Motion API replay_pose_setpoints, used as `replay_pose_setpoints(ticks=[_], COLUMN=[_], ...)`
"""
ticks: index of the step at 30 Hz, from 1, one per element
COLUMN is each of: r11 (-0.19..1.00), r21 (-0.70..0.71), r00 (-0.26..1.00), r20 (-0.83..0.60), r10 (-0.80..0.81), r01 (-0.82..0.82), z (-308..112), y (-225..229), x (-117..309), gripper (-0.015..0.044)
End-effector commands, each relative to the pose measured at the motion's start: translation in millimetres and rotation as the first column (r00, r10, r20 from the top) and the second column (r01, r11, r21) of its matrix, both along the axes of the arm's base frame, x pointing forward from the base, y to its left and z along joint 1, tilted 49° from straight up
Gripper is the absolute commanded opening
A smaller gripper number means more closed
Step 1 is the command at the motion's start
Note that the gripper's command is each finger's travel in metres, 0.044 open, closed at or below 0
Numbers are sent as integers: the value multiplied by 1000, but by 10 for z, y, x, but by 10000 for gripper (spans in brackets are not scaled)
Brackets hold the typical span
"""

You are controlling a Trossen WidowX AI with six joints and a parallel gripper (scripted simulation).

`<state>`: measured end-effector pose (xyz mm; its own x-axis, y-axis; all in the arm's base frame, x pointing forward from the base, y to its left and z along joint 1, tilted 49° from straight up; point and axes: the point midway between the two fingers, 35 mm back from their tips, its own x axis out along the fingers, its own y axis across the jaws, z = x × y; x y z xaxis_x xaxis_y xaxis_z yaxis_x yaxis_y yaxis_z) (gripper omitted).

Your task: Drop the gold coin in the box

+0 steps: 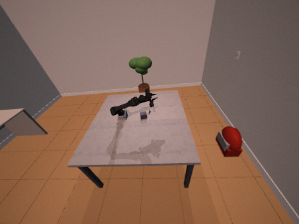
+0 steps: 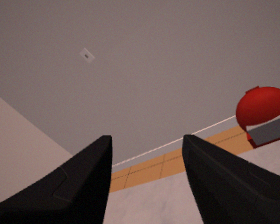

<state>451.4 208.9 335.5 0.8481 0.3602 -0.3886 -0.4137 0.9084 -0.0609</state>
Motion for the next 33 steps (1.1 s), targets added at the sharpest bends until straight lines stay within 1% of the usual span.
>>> replay_pose_setpoints(ticks=[1,5,8,12,15,17,19,22,23,24,33], r11=[986,930,850,685,526,404,238,-17,-82,-121,-134], r21=[-166,-362,-508,-666,-732,-747,-726,-608,-560,-528,-516], r00=[992,962,923,851,786,739,675,573,545,528,522], r20=[-129,-271,-377,-509,-592,-639,-687,-737,-746,-750,-751], r10=[-15,-45,-75,-129,-178,-216,-270,-358,-384,-399,-404], r01=[-6,-59,-138,-295,-432,-528,-645,-794,-825,-841,-846], z=[-610,-1283,-1791,-2422,-2820,-3044,-3284,-3570,-3634,-3670,-3750], y=[46,55,24,-72,-178,-262,-377,-548,-592,-617,-681], x=[61,37,-50,-249,-437,-552,-678,-860,-905,-931,-1022], gripper=[161,161,161,161,161,161,161,161,161,161,161])
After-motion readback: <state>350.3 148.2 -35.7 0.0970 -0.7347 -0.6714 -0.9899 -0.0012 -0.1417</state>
